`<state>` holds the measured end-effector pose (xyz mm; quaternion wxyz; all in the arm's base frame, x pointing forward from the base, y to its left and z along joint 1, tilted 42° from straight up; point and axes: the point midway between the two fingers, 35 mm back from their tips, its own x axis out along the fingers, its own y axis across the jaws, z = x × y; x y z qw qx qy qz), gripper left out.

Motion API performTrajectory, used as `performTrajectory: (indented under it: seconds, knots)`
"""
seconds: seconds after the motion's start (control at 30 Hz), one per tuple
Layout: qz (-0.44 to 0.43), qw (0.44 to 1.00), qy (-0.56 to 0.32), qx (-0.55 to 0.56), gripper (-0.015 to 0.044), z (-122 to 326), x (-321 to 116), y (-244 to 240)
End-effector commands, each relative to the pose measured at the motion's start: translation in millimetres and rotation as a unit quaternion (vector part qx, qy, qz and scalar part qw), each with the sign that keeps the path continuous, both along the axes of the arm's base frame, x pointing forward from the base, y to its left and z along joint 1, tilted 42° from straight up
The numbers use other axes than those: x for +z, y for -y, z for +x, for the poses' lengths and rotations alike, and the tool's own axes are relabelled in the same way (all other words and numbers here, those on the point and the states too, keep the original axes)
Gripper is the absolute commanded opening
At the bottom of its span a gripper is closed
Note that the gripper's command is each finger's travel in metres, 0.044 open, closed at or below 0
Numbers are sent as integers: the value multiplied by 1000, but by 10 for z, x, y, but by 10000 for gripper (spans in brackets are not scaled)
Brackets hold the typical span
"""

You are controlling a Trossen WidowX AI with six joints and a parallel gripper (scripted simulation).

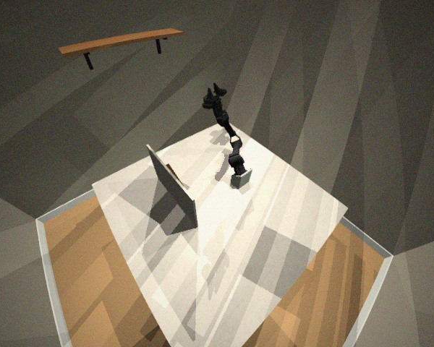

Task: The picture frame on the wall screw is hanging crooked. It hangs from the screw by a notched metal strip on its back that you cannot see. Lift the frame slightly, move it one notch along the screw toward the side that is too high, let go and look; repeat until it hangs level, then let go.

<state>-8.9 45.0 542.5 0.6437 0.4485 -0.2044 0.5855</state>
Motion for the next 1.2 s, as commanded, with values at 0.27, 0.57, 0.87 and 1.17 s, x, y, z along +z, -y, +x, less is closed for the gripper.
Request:
performTrajectory:
  seconds: [0.27,0.57,0.87,1.17]
  knots:
    - [-192,922,-127,-312,260,1196,-1370,-278]
    - [-316,777,-270,-473,260,1856,-2709,214]
    - [-353,710,-333,-510,260,1954,-3256,486]
    - [-353,710,-333,-510,260,1954,-3256,486]
